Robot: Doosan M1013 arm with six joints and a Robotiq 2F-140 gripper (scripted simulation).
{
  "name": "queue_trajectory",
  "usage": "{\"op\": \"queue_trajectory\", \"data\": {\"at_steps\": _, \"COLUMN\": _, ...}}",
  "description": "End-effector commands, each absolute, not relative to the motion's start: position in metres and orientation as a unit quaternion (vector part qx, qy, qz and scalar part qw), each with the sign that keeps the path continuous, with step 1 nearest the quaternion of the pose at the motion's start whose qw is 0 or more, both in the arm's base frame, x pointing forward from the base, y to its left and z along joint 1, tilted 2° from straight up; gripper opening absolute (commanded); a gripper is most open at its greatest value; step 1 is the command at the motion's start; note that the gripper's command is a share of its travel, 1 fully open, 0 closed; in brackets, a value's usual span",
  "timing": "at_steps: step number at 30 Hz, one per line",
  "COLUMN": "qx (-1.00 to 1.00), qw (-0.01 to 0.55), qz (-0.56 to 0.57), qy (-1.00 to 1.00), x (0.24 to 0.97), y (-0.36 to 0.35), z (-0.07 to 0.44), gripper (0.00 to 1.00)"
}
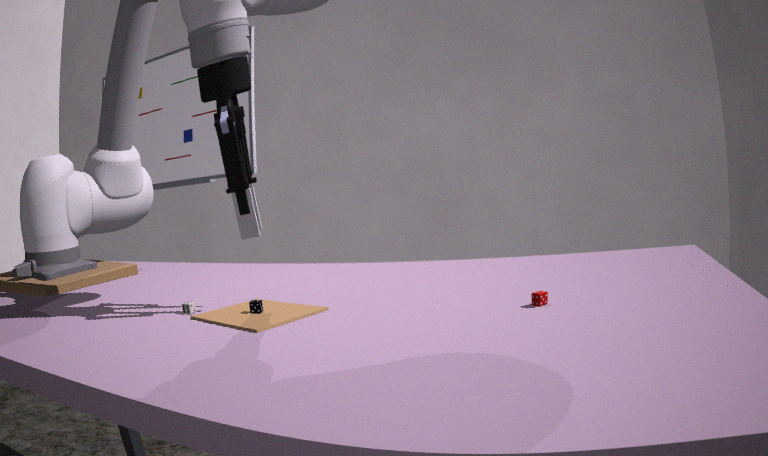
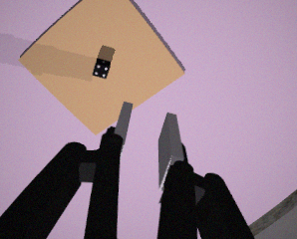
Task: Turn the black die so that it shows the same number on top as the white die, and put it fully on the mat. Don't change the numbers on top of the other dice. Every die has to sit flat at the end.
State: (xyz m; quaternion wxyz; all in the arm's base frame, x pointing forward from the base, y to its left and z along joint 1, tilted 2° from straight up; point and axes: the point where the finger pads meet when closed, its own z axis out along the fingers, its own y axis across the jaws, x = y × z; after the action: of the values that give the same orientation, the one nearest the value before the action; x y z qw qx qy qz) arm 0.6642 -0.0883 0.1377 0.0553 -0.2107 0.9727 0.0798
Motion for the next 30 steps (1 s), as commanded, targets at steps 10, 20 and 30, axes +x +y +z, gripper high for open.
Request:
{"op": "queue_trajectory", "data": {"at_steps": 10, "qx": -0.171, "qw": 0.016, "qz": -0.014, "qy": 0.985, "x": 0.689, "y": -0.117, "z": 0.164, "gripper": 1.00}}
{"op": "queue_trajectory", "data": {"at_steps": 20, "qx": -0.171, "qw": 0.016, "qz": -0.014, "qy": 0.985, "x": 0.689, "y": -0.117, "z": 0.164, "gripper": 1.00}}
{"op": "queue_trajectory", "data": {"at_steps": 30, "qx": -0.171, "qw": 0.017, "qz": -0.013, "qy": 0.985, "x": 0.689, "y": -0.117, "z": 0.171, "gripper": 1.00}}
